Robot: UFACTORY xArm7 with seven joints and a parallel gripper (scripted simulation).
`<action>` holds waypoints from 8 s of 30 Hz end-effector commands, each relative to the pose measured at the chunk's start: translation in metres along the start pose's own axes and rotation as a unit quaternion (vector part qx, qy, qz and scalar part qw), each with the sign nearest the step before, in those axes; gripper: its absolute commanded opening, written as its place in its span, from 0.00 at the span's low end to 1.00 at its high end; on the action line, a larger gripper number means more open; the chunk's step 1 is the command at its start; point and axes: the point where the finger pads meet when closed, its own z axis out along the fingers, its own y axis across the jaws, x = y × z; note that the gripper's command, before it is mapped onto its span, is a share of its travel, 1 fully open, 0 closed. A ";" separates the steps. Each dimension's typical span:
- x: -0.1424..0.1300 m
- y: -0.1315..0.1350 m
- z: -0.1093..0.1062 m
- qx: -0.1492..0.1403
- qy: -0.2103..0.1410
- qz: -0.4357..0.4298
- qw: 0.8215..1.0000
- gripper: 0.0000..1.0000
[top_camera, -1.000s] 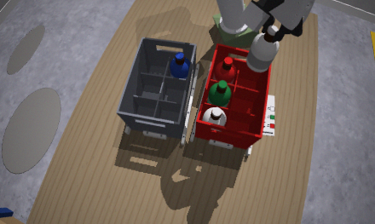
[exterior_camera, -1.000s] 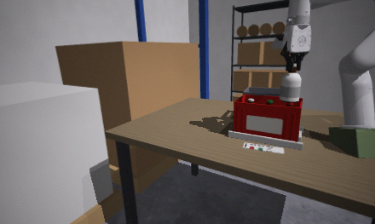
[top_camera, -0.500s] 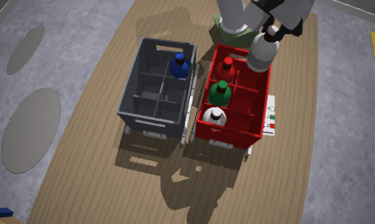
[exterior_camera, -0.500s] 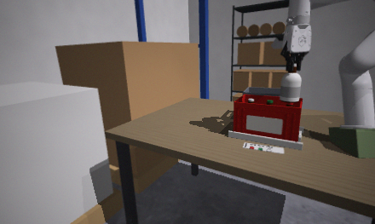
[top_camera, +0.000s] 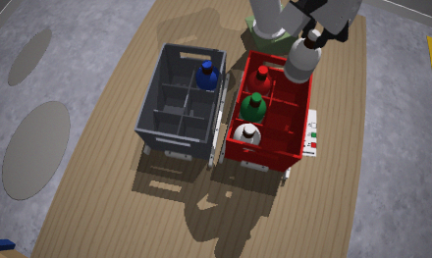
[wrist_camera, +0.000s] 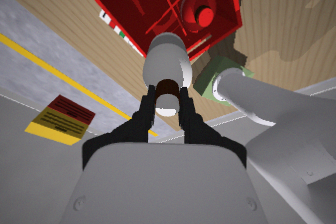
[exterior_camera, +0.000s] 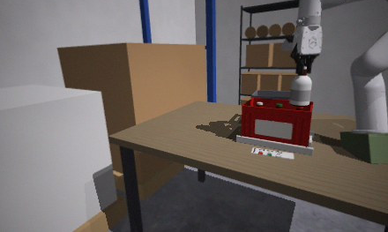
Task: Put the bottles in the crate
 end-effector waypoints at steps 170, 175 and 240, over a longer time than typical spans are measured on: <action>0.000 -0.001 0.147 0.002 0.000 0.000 1.000 0.00; 0.000 -0.001 0.147 0.002 0.000 0.000 1.000 0.00; 0.000 -0.001 0.161 0.002 0.000 0.000 1.000 0.00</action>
